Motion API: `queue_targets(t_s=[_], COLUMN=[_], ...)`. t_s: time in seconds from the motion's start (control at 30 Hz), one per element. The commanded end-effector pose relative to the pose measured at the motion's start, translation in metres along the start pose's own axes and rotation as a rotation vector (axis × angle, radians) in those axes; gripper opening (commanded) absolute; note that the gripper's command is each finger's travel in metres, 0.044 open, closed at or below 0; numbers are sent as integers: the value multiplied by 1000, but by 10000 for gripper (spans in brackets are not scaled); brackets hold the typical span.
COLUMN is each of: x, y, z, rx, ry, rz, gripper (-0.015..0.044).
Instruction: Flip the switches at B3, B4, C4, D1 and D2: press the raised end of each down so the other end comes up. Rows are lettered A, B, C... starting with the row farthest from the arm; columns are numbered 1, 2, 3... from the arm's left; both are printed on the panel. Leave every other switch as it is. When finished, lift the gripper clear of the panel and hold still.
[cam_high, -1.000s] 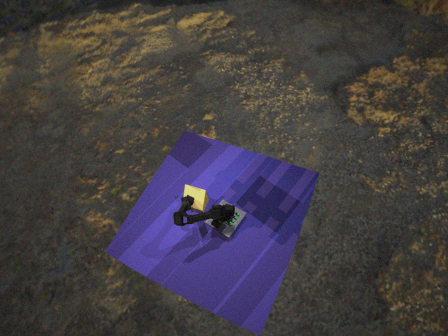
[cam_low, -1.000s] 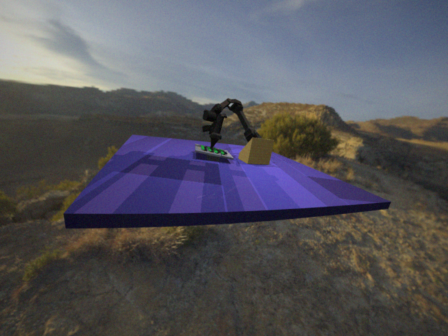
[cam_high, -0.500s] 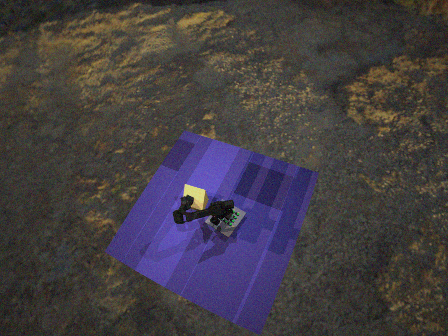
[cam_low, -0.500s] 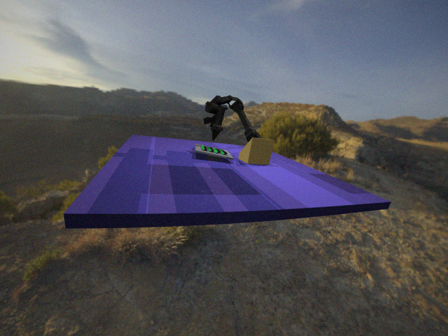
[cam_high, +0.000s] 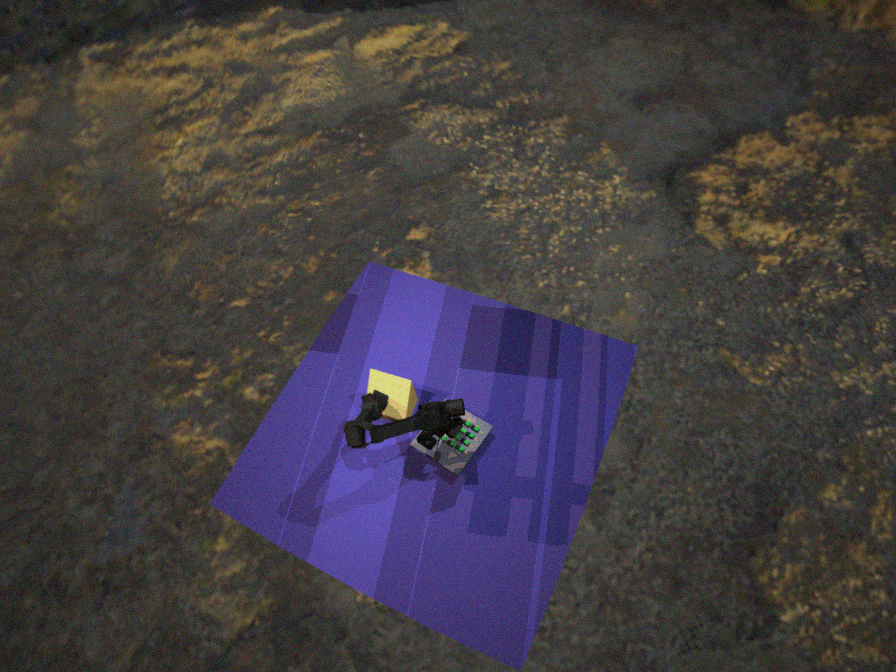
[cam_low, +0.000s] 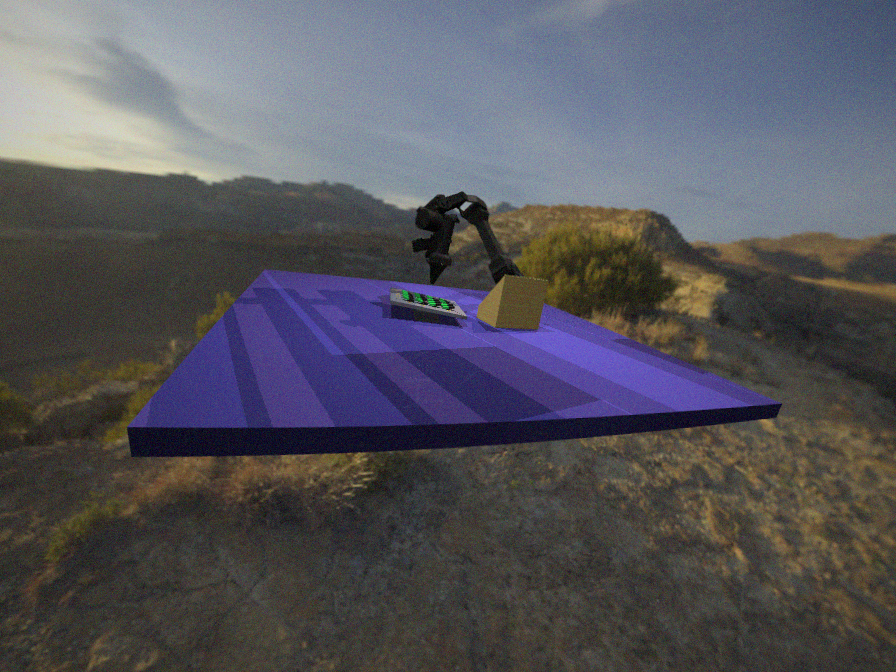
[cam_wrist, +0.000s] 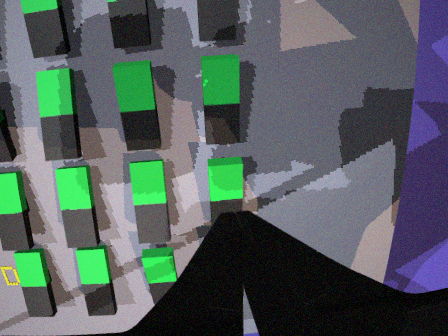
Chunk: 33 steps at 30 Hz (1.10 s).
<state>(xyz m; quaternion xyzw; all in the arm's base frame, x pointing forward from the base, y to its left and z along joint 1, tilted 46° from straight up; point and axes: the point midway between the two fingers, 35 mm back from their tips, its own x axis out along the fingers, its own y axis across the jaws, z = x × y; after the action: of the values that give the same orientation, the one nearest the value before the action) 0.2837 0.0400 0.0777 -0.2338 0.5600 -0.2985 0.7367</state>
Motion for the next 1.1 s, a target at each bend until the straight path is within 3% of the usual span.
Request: queue_targets(t_s=[0.0, 1.07], x=[13, 37], y=[-1, -2], z=[-2, -1], rx=[-4, -4], ry=[12, 12], rz=[-5, -6], gripper=[0, 0])
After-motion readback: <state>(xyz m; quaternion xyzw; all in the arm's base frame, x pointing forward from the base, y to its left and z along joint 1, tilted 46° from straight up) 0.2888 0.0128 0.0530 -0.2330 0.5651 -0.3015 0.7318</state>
